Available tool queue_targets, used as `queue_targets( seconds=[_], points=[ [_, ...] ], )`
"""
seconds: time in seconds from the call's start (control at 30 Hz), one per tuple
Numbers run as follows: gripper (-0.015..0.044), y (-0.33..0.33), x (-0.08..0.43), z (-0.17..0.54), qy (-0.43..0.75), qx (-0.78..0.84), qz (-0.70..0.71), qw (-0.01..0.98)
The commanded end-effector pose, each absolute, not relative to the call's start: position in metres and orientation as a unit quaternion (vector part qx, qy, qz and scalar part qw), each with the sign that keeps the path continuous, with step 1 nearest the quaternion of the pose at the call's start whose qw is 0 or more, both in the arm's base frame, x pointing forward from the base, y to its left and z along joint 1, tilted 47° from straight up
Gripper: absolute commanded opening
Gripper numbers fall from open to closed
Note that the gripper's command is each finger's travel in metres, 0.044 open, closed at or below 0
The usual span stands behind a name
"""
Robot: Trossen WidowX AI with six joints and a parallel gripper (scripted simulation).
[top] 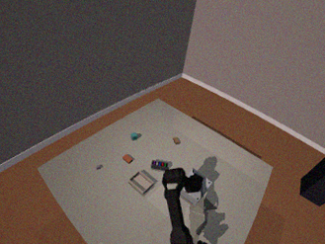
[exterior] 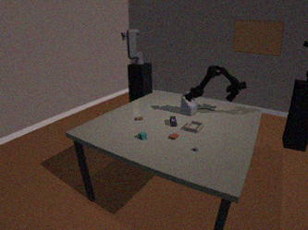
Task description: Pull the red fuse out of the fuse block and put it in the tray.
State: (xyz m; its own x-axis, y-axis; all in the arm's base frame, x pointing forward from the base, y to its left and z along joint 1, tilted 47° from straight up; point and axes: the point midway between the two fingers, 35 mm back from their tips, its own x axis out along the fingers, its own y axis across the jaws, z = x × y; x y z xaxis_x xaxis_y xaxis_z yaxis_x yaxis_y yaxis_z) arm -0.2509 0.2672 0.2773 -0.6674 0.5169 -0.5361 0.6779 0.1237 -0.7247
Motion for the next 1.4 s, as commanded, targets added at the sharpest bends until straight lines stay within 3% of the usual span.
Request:
queue_targets(
  seconds=[0.0, 0.5, 0.7, 1.03, 1.37],
  points=[
    [0.007, 0.308, -0.207, 0.284, 0.68, 0.46, -0.571, -0.016],
    [0.007, 0.384, -0.035, 0.287, 0.428, 0.56, -0.64, -0.306],
    [0.007, 0.388, 0.06, 0.28, 0.291, 0.563, -0.633, -0.445],
    [0.007, 0.351, 0.187, 0.253, 0.087, 0.522, -0.592, -0.608],
    [0.007, 0.254, 0.299, 0.191, -0.172, 0.397, -0.511, -0.743]
  ],
)
